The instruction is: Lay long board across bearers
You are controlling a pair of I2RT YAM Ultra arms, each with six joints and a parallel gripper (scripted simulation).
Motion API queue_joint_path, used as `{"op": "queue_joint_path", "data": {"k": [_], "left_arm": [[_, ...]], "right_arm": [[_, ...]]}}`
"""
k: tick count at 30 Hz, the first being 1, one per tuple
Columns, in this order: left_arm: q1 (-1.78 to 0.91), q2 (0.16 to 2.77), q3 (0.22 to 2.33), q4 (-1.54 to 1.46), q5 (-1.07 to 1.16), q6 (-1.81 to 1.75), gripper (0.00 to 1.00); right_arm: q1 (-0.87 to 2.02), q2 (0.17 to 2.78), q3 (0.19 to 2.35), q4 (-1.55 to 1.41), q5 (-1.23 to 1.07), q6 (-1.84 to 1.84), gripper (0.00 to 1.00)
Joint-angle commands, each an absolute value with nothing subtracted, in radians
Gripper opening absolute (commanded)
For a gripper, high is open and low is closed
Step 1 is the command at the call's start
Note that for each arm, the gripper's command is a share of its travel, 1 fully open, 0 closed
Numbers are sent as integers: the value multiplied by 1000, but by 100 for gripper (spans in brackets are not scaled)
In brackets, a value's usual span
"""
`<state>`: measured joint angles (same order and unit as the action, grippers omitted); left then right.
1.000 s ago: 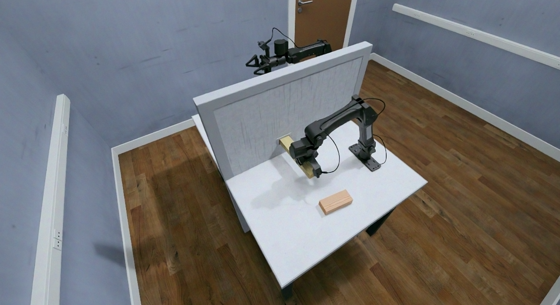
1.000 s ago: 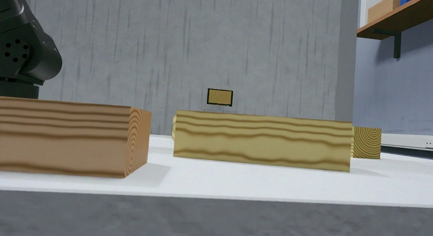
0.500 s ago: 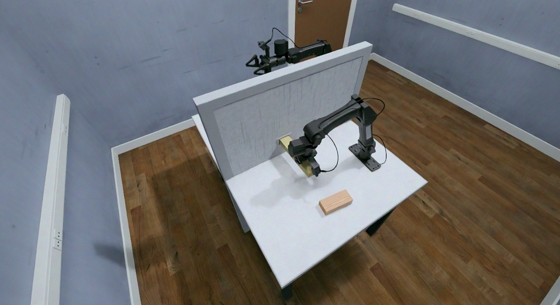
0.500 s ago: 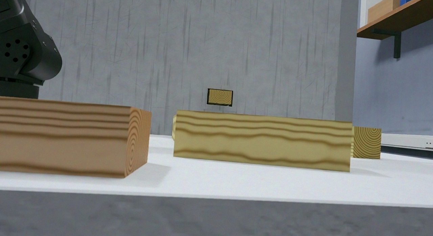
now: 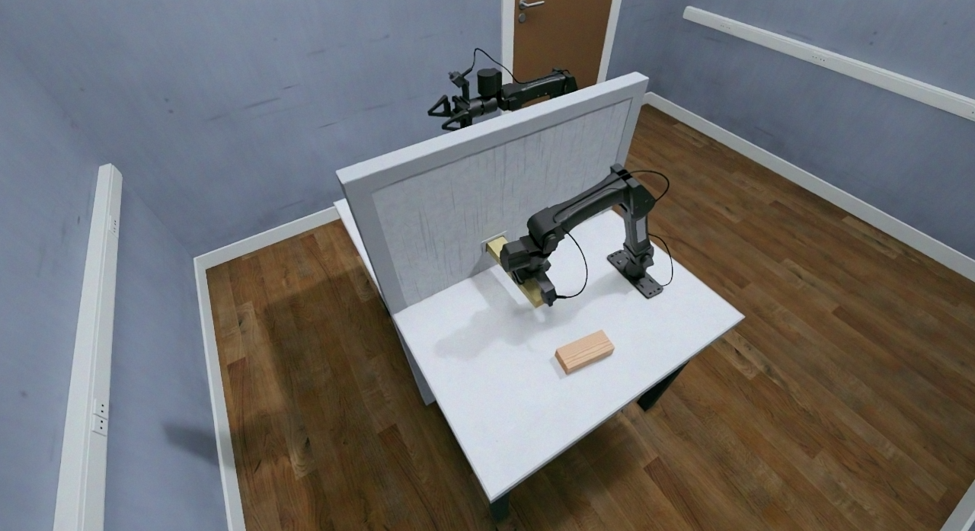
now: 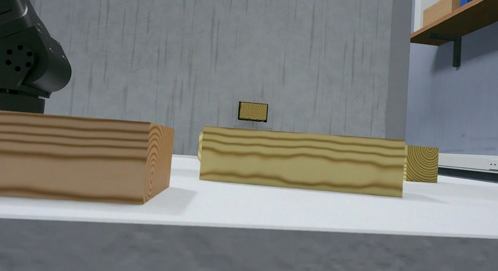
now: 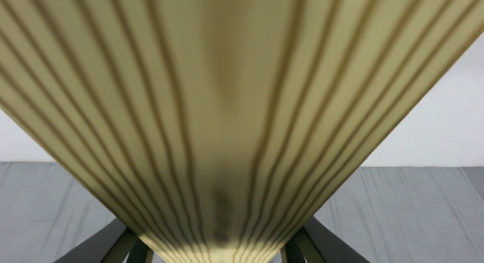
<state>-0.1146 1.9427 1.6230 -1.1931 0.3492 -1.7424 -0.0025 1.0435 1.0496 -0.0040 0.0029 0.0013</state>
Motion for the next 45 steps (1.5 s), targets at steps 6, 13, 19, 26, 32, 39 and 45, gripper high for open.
{"op": "queue_joint_path", "data": {"k": [6,13,19,26,32,39,45], "left_arm": [[-104,1913,1665,-1206,378,-1732,0],[-98,1933,1671,-1184,378,-1730,0],[-137,1944,1672,-1171,376,-1775,0],[-163,1929,1671,-1168,375,-1787,0],[-183,1919,1686,-1172,371,-1828,0],[-220,1951,1694,-1152,367,-1860,0],[-234,1959,1700,-1147,364,-1879,0]], "right_arm": [[9,1033,1052,-19,-1,1,100],[9,1033,1052,-19,-1,1,100],[9,1033,1052,-19,-1,1,100],[9,1033,1052,-19,-1,1,100],[9,1033,1052,-19,-1,1,100],[9,1033,1052,-19,-1,1,100],[9,1033,1052,-19,-1,1,100]]}}
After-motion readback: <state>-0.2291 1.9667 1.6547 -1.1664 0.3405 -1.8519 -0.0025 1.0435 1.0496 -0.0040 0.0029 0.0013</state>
